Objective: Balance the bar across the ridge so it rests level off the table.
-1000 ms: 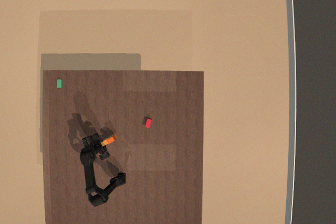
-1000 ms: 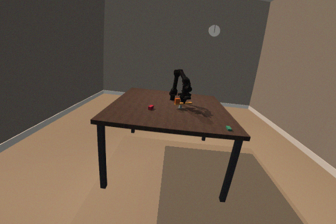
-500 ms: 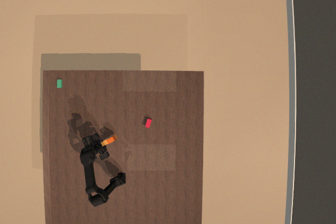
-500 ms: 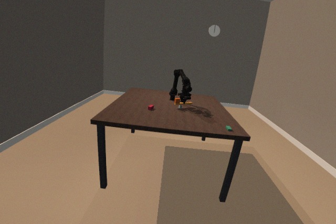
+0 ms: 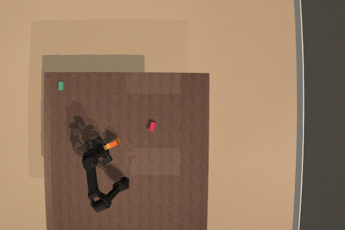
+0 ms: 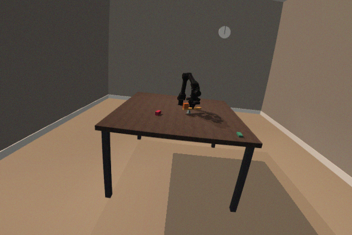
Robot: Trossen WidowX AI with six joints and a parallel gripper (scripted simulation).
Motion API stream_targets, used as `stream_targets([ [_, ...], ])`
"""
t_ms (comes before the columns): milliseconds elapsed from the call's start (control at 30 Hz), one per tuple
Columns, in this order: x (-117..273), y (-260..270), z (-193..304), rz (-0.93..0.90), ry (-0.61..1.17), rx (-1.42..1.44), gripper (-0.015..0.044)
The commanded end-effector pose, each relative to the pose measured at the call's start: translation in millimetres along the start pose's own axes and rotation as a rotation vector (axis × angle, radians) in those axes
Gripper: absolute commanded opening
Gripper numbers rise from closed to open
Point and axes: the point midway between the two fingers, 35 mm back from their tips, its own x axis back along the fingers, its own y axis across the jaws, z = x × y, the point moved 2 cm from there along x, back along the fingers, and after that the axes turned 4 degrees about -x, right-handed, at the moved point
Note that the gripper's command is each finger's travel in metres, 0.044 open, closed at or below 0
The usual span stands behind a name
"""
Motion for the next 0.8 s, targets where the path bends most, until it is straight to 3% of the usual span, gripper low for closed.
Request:
stream_targets([
  [0,-0.1,0.0,0.0,0.0,0.0,0.0,0.0],
  [33,-0.1,0.0,0.0,0.0,0.0,0.0,0.0],
  [267,-0.1,0.0,0.0,0.0,0.0,0.0,0.0167],
  [767,-0.1,0.0,0.0,0.0,0.0,0.0,0.0168],
])
